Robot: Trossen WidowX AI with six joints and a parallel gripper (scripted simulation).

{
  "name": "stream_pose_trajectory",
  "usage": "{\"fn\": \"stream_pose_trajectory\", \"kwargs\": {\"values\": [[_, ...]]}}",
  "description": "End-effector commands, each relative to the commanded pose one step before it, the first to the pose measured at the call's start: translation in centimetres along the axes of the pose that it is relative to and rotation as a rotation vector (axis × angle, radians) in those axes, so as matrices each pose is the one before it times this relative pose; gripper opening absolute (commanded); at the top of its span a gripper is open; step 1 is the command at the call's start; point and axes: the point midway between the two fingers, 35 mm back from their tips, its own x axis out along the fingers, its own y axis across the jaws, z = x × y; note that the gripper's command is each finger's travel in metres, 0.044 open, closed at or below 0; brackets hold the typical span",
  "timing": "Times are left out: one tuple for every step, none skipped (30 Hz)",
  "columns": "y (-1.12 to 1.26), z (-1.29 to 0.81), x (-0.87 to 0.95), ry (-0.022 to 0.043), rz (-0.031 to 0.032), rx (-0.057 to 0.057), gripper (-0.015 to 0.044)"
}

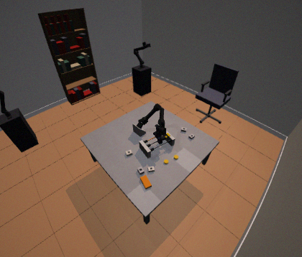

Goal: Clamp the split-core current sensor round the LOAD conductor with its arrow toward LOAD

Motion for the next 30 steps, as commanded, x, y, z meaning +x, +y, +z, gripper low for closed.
{"fn": "stream_pose_trajectory", "kwargs": {"values": [[-0.017,0.005,0.01,-0.00005,-0.00117,0.0001,0.0],[0.0,0.0,0.0,0.0,0.0,0.0,0.0],[0.0,0.0,0.0,0.0,0.0,0.0,0.0],[0.01,-0.002,-0.004,0.00002,0.0006,-0.0001,0.0],[0.01,-0.002,-0.004,0.00002,0.0006,-0.0001,0.0],[0.0,0.0,0.0,0.0,0.0,0.0,0.0],[0.0,0.0,0.0,0.0,0.0,0.0,0.0],[0.0,0.0,0.0,0.0,0.0,0.0,0.0],[0.0,0.0,0.0,0.0,0.0,0.0,0.0],[0.0,0.0,0.0,0.0,0.0,0.0,0.0],[0.0,0.0,0.0,0.0,0.0,0.0,0.0],[0.0,0.0,0.0,0.0,0.0,0.0,0.0],[0.0,0.0,0.0,0.0,0.0,0.0,0.0],[0.0,0.0,0.0,0.0,0.0,0.0,0.0],[0.006,0.0,0.025,0.0,0.0,0.0,0.0],[0.012,0.0,0.051,0.0,0.0,0.0,0.0],[0.017,0.0,0.072,0.0,0.0,0.0,0.0],[0.023,0.001,0.093,0.0,0.00001,0.0,0.0],[0.029,0.001,0.116,-0.00001,0.00001,0.0,0.0],[0.035,0.002,0.14,-0.00002,0.00001,0.0,0.0],[-0.238,0.036,-0.423,-0.00064,-0.00513,-0.0048,0.0026],[0.0,0.0,0.0,0.0,0.0,0.0,0.0053],[0.0,0.0,0.0,0.0,0.0,0.0,0.0079],[0.0,0.0,0.0,0.0,0.0,0.0,0.0105],[0.0,0.0,0.0,0.0,0.0,0.0,0.0131],[0.0,0.0,0.0,0.0,0.0,0.0,0.0157],[0.0,0.0,0.0,0.0,0.0,0.0,0.0184],[0.0,0.0,0.0,0.0,0.0,0.0,0.021],[0.0,0.0,0.0,0.0,0.0,0.0,0.0236],[0.0,0.0,0.0,0.0,0.0,0.0,0.0263]]}}
